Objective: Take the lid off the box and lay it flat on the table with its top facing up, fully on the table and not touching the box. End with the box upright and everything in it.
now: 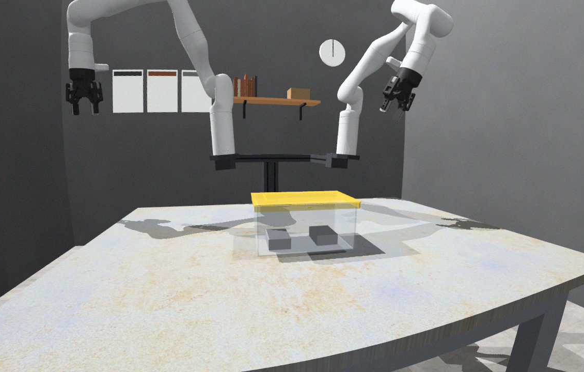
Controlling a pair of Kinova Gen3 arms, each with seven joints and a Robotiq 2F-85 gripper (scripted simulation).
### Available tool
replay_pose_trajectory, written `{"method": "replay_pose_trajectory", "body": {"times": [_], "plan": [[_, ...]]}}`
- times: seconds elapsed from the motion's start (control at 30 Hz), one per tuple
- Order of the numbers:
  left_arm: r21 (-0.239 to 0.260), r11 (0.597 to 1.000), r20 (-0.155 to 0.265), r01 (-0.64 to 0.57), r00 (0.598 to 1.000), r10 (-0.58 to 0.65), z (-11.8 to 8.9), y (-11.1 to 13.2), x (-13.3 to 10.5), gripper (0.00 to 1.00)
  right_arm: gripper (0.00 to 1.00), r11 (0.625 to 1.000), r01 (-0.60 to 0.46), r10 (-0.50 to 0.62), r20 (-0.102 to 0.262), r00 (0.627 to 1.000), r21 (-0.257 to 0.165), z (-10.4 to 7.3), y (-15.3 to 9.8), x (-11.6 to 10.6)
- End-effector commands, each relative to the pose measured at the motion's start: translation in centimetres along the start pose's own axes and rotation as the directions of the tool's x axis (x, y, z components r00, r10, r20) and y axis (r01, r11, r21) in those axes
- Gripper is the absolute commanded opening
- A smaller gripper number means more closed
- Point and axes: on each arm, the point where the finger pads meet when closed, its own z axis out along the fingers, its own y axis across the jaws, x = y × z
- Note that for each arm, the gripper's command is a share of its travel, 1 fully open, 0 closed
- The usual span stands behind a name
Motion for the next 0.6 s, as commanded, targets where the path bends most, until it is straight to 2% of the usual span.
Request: {"method": "replay_pose_trajectory", "body": {"times": [0.0, 0.17, 0.23, 0.3, 0.43, 0.57], "plan": [[-0.027, 0.997, 0.062, -0.074, 0.995, 0.076, -1.3, 1.0, -0.6, 1.0, 1.0, 0.995, -0.099, 0.099, 0.007, 0.995, -0.012, -0.2, -1.2, 1.5], [-0.092, 0.978, 0.145, -0.187, 0.969, 0.199, -3.6, 2.5, -1.4, 1.0, 1.0, 0.962, -0.269, 0.27, 0.011, 0.963, -0.035, -0.5, -3.0, 4.2], [-0.092, 0.978, 0.145, -0.187, 0.969, 0.199, -3.6, 2.5, -1.4, 1.0, 1.0, 0.962, -0.269, 0.27, 0.011, 0.963, -0.035, -0.5, -3.0, 4.2], [-0.139, 0.958, 0.189, -0.252, 0.943, 0.275, -5.2, 3.5, -1.9, 1.0, 1.0, 0.93, -0.363, 0.364, 0.012, 0.931, -0.048, -0.7, -3.9, 5.8], [-0.199, 0.926, 0.23, -0.319, 0.904, 0.361, -7.0, 4.6, -2.3, 1.0, 1.0, 0.877, -0.476, 0.477, 0.012, 0.879, -0.065, -0.9, -4.9, 7.8], [-0.28, 0.88, 0.26, -0.383, 0.852, 0.454, -9.0, 5.8, -2.8, 1.0, 1.0, 0.8, -0.594, 0.597, 0.009, 0.802, -0.084, -1.1, -6.0, 10.1]]}}
